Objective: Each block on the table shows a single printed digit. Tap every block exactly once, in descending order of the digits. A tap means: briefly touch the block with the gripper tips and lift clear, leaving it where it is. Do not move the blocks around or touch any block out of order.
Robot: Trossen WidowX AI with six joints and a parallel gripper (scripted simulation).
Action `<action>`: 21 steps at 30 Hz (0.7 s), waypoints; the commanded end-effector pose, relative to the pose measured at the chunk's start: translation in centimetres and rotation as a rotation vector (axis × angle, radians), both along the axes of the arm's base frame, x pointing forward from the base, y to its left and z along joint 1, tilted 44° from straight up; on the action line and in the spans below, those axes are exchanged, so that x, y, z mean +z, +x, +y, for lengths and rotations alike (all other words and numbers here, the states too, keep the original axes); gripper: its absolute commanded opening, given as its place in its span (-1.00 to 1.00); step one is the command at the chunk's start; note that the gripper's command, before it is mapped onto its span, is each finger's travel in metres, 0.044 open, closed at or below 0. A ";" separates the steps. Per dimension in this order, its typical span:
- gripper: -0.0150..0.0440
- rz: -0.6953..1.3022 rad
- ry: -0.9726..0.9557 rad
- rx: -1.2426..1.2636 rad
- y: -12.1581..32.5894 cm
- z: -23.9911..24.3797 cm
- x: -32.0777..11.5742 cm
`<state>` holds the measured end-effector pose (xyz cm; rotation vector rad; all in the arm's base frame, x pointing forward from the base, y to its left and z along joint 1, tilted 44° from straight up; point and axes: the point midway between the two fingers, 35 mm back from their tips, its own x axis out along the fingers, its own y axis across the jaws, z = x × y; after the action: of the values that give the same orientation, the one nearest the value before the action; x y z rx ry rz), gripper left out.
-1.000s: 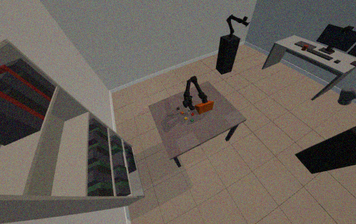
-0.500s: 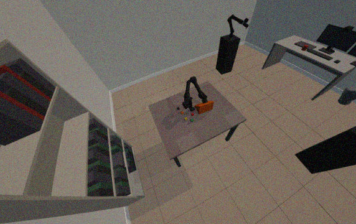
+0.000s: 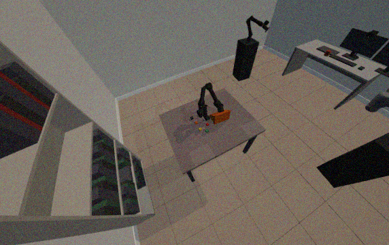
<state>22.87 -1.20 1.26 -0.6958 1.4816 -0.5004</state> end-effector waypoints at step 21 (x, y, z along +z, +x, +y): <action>-0.42 0.002 0.012 -0.006 -1.1 12.6 0.0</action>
<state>22.61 8.82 4.01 -0.6753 1.4799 -0.4945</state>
